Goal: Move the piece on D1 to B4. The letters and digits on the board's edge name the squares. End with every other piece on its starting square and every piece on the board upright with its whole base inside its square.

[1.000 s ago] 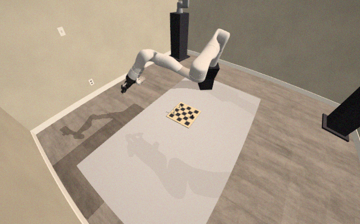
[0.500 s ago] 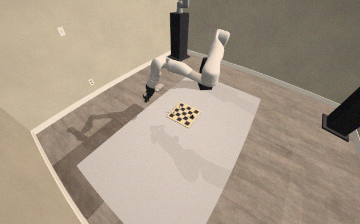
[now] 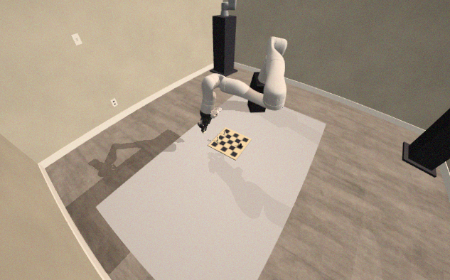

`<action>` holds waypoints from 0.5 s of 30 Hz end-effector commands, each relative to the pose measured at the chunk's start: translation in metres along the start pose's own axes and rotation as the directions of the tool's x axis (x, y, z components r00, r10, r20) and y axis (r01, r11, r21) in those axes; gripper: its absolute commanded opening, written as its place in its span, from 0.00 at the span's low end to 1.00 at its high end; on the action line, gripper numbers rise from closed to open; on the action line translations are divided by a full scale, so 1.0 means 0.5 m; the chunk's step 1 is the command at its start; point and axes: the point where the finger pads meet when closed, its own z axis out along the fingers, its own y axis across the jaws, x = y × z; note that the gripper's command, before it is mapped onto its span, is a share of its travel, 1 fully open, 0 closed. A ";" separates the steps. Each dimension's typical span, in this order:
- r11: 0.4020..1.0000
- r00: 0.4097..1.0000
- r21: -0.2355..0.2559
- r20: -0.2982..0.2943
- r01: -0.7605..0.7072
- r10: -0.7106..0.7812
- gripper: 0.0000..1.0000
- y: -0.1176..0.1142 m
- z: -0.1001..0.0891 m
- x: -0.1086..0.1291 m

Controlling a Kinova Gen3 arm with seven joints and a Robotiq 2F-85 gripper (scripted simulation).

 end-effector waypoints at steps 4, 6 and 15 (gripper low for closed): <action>0.999 0.999 0.033 -0.048 -0.011 0.012 0.00 -0.041 -0.002 0.065; 0.999 0.998 0.046 -0.063 -0.015 0.018 0.00 -0.055 -0.002 0.083; 0.996 0.994 0.081 -0.101 -0.025 0.033 0.00 -0.095 -0.007 0.130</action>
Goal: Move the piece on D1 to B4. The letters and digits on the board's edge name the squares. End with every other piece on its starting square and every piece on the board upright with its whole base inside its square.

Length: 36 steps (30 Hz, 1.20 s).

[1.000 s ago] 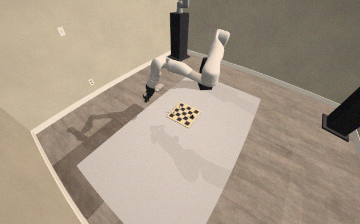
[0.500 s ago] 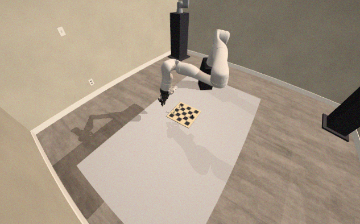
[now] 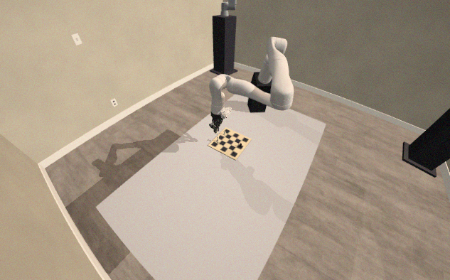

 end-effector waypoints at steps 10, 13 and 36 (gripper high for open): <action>1.000 0.999 0.030 -0.036 -0.007 0.008 0.00 -0.036 -0.001 0.047; 0.999 0.999 0.034 -0.041 -0.009 0.010 0.00 -0.041 -0.001 0.052; 0.999 0.999 0.040 -0.047 -0.010 0.012 0.00 -0.048 -0.001 0.060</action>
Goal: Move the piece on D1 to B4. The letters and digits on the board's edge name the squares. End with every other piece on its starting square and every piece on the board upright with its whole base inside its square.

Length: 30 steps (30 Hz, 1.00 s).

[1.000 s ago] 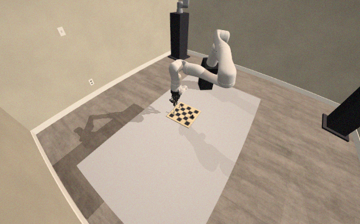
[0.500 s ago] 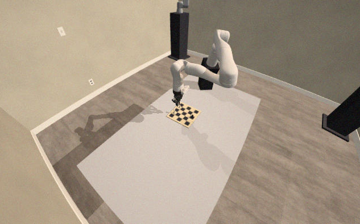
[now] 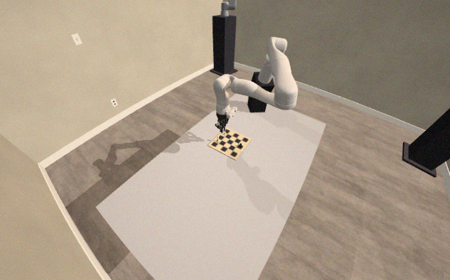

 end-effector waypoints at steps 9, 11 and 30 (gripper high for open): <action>1.000 1.000 -0.002 0.000 0.000 0.000 0.00 0.001 0.003 0.000; 1.000 1.000 -0.002 0.000 0.000 0.000 0.00 0.001 0.009 0.000; 1.000 1.000 -0.002 0.000 0.000 0.000 0.00 0.001 0.140 0.000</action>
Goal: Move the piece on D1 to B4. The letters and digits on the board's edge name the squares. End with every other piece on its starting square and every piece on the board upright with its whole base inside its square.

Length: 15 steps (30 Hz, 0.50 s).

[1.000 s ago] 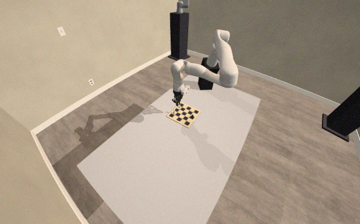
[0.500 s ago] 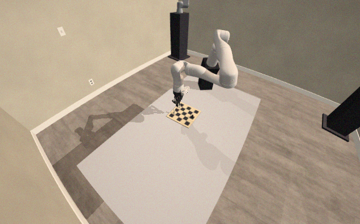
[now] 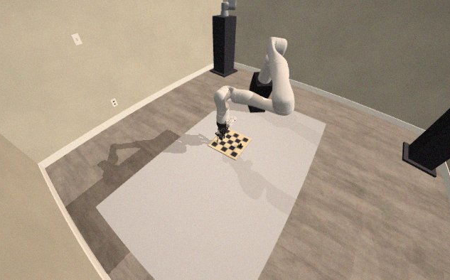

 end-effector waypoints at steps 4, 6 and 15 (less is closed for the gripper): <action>1.000 1.000 0.012 0.004 0.004 -0.004 0.00 -0.010 0.035 -0.005; 1.000 1.000 0.012 0.004 0.004 -0.004 0.00 -0.010 0.047 -0.005; 1.000 1.000 0.012 0.004 0.004 -0.004 0.00 -0.011 0.063 -0.005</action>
